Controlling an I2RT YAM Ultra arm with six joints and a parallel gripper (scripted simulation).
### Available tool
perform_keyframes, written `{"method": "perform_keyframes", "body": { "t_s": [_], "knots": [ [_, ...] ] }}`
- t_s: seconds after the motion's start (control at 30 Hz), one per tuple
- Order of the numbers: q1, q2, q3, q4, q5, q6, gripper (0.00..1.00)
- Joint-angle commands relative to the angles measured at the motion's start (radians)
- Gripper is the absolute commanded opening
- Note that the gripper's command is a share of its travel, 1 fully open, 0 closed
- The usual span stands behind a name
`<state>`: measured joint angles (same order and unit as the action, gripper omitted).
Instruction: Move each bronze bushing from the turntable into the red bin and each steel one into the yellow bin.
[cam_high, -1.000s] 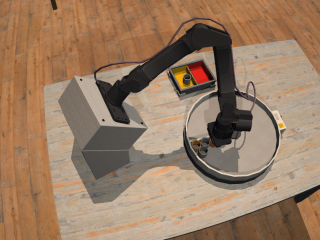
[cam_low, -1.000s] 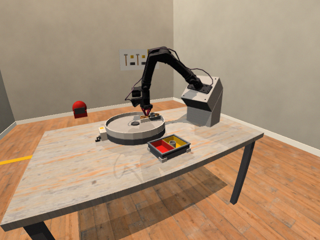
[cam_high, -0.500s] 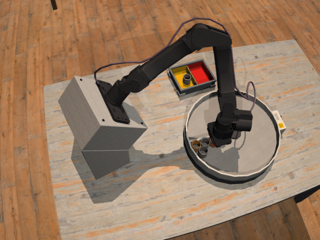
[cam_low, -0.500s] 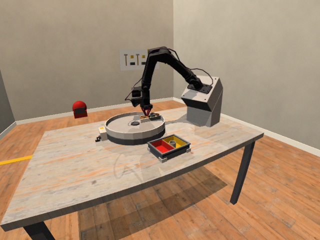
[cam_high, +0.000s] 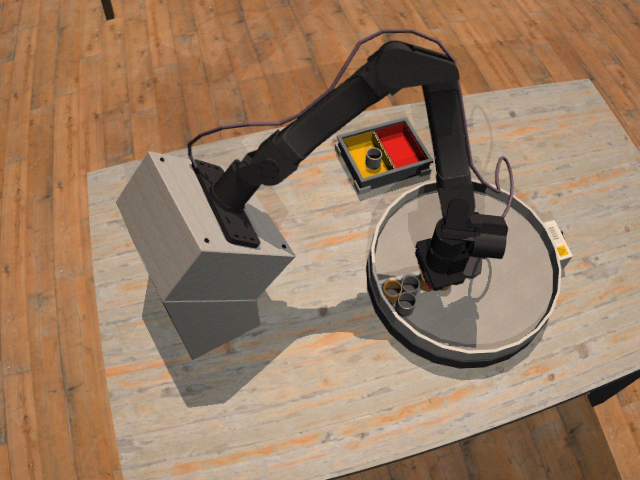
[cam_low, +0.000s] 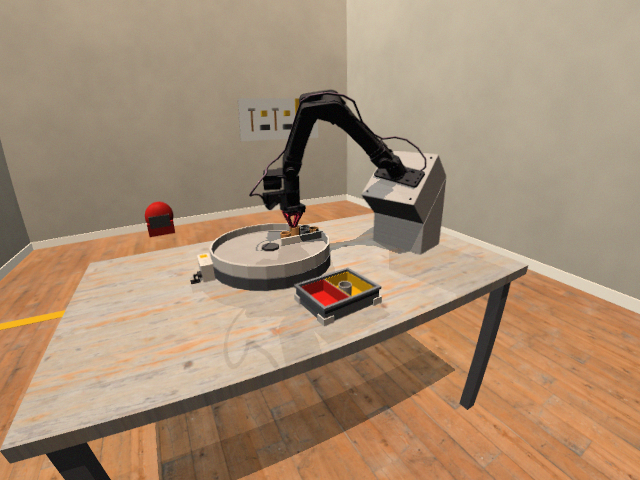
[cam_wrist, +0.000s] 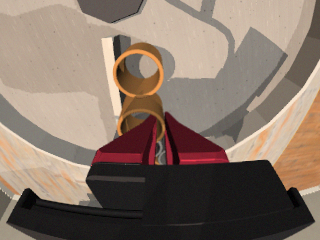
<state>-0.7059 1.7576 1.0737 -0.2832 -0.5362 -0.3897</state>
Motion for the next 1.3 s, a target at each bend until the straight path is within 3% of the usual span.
{"method": "perform_keyframes", "body": {
  "t_s": [0.0,0.3,1.27],
  "knots": [
    [-0.044,-0.071,0.005,-0.072,-0.043,-0.031,0.00],
    [-0.101,-0.152,0.034,-0.198,-0.074,-0.088,0.00],
    [-0.106,-0.156,0.036,-0.208,-0.077,-0.093,0.00]
  ]
}}
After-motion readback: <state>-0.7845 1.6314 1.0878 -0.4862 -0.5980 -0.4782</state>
